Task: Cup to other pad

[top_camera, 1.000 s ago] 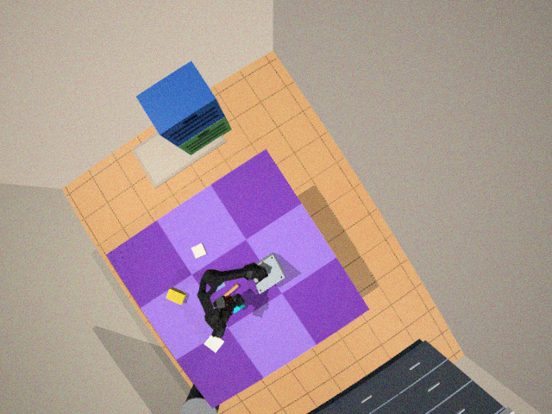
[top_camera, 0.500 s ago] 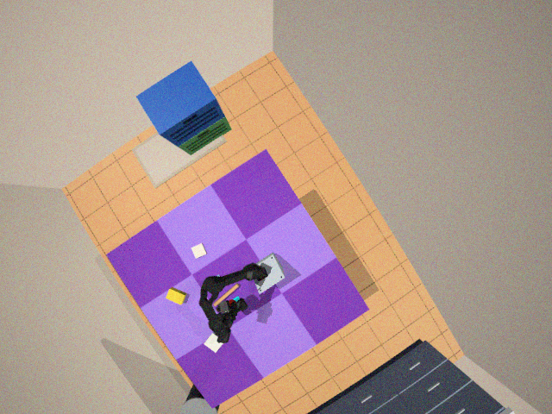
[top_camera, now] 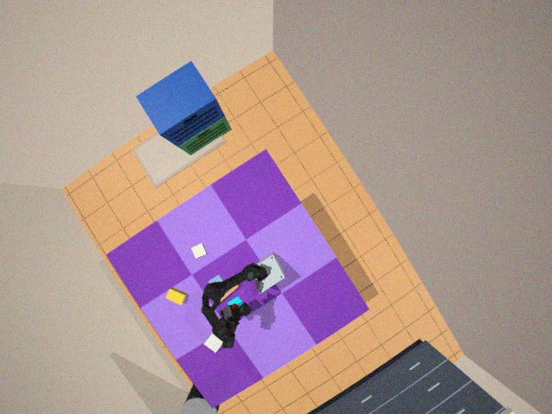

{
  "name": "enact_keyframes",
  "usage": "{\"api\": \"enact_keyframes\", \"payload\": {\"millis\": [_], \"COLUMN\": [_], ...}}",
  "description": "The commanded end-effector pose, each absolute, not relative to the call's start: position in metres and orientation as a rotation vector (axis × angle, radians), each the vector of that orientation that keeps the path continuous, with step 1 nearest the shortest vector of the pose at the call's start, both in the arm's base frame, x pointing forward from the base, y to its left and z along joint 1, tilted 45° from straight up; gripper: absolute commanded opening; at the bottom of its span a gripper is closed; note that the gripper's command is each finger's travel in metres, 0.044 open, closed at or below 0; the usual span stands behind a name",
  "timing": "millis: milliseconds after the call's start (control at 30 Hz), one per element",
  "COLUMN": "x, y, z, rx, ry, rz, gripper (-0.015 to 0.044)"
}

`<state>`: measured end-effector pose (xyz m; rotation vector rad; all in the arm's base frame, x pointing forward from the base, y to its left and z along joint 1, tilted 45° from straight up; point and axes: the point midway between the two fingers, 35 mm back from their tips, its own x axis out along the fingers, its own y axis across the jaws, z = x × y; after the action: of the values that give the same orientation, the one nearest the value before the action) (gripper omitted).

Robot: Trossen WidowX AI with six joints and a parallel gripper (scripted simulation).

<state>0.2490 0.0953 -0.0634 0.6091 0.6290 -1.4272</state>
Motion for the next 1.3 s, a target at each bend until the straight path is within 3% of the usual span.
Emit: {"api": "enact_keyframes", "payload": {"millis": [0,1267], "x": [0.250,0.253], "y": [0.098,0.068], "z": [-0.067,-0.100], "rx": [0.615,0.624], "ry": [0.628,0.624], "rz": [-1.427,-1.427], "gripper": [0.0000,0.0000]}}
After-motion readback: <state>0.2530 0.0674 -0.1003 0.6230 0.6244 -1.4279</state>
